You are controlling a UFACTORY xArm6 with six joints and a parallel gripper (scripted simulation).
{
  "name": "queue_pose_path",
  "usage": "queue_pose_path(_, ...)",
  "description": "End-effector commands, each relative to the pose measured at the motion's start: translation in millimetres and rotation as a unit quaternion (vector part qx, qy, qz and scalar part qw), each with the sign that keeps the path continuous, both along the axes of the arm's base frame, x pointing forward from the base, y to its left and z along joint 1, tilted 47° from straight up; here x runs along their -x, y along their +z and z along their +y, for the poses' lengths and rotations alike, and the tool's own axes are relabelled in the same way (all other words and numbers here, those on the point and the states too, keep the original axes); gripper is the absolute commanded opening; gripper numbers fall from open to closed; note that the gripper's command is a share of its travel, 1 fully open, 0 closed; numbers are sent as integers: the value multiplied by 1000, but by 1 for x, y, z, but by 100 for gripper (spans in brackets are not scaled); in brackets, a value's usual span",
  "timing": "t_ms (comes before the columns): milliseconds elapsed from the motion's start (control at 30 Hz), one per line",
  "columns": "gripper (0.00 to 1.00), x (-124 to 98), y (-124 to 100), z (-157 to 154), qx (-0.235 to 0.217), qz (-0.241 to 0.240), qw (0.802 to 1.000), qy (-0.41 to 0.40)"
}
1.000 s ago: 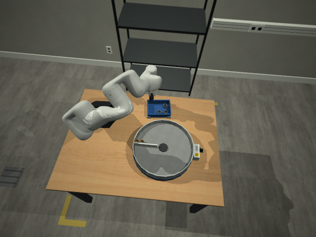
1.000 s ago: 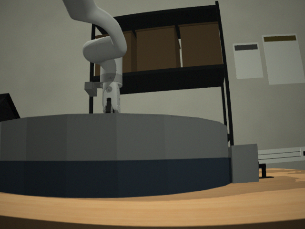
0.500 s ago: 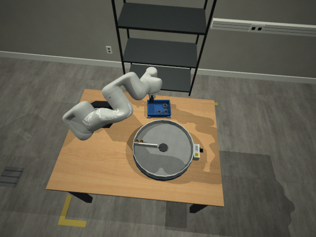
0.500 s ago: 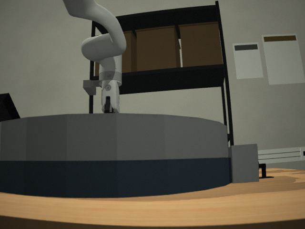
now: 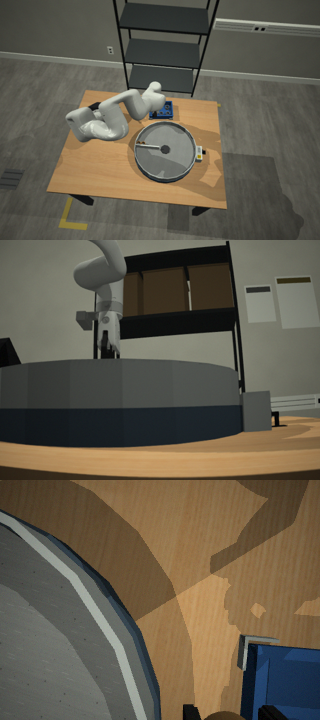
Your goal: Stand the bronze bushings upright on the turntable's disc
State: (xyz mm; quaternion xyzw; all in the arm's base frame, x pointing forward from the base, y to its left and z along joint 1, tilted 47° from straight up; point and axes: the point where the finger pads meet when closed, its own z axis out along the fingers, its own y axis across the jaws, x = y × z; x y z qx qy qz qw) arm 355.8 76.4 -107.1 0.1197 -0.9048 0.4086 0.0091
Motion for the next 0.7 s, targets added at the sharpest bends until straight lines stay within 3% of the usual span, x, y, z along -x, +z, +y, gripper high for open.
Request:
queue_pose_path(0,0,-12,39,-28,-8,-3,1000,4)
queue_pose_path(367,0,-30,103,-85,-8,-3,1000,4)
queue_pose_path(667,0,-33,113,-95,-8,-3,1000,4)
